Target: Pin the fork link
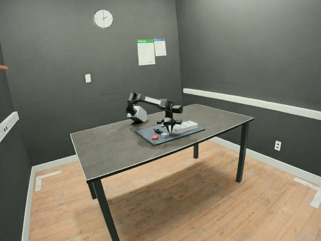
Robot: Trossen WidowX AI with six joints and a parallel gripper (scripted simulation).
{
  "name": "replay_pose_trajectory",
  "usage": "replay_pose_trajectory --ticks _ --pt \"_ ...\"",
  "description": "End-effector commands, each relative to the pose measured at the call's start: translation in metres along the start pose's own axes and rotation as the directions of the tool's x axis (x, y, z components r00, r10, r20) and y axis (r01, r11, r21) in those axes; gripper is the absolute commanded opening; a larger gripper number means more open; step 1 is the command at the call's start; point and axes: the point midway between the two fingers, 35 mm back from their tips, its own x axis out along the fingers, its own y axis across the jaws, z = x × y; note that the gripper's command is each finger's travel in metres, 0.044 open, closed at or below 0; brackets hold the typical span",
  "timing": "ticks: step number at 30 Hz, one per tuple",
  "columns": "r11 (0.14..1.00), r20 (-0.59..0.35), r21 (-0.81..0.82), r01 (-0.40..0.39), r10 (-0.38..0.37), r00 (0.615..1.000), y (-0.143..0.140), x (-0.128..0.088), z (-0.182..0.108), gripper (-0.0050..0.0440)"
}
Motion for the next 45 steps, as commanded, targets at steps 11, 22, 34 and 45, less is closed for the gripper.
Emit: replay_pose_trajectory --ticks 11,22,34,45 --pt "1.000 0.000 0.003 -0.011 0.011 1.000 0.0016 0.0073 0.0027 0.0090" --pt "1.000 0.002 0.004 -0.016 0.016 1.000 0.0028 0.0075 0.0032 0.0090" --pt "1.000 0.002 0.006 -0.017 0.017 1.000 0.0030 0.0073 0.0036 0.0090" --pt "1.000 0.002 0.006 -0.017 0.017 1.000 0.0030 0.0073 0.0036 0.0090"
